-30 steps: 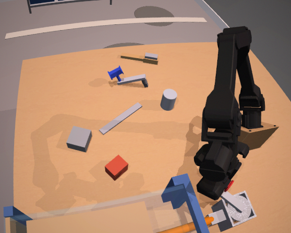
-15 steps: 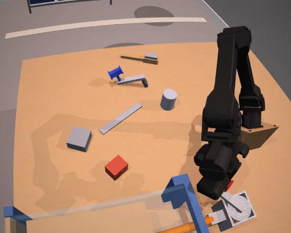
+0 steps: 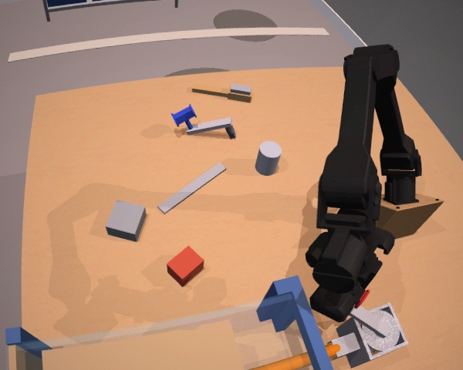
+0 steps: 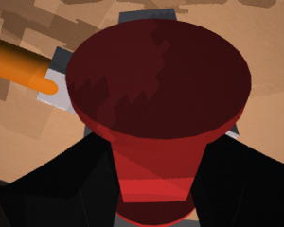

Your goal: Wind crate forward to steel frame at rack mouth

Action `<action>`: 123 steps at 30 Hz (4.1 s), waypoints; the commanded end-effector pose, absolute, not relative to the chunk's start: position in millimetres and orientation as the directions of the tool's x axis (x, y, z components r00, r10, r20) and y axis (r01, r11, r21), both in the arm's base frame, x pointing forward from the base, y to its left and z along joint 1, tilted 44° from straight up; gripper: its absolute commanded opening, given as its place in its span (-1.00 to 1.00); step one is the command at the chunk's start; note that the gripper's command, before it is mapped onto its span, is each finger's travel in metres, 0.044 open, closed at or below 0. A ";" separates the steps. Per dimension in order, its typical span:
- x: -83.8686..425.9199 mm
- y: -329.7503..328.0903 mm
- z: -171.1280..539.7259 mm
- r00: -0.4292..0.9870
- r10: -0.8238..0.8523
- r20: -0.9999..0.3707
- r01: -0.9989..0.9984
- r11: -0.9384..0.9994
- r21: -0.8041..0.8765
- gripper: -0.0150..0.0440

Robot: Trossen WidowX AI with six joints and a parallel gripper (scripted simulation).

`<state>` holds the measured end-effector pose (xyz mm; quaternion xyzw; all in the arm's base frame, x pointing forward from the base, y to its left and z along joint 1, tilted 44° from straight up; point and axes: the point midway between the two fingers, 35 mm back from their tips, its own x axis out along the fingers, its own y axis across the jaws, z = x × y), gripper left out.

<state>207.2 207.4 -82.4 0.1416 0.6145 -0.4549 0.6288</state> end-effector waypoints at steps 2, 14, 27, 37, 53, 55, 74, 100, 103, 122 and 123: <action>213.6 210.5 -87.0 -0.159 -0.400 -0.903 0.746 0.551 -0.375 -0.49; 221.6 219.4 -93.4 -0.158 -0.399 -0.903 0.746 0.551 -0.374 -0.49; 228.6 230.0 -101.5 -0.157 -0.398 -0.904 0.746 0.551 -0.373 -0.49; 232.5 238.3 -108.2 -0.157 -0.397 -0.904 0.747 0.552 -0.372 -0.49; 236.2 252.0 -119.5 -0.156 -0.396 -0.905 0.747 0.552 -0.371 -0.49; 236.4 253.7 -120.9 -0.156 -0.396 -0.905 0.747 0.552 -0.371 -0.49; 236.1 269.7 -134.9 -0.156 -0.394 -0.906 0.747 0.553 -0.369 -0.49; 228.1 290.6 -154.3 -0.156 -0.392 -0.907 0.747 0.554 -0.368 -0.49; 226.5 293.0 -156.6 -0.156 -0.392 -0.907 0.747 0.554 -0.368 -0.49; 215.0 305.8 -169.5 -0.157 -0.390 -0.907 0.747 0.555 -0.367 -0.49; 214.2 306.5 -170.2 -0.157 -0.390 -0.907 0.747 0.555 -0.367 -0.49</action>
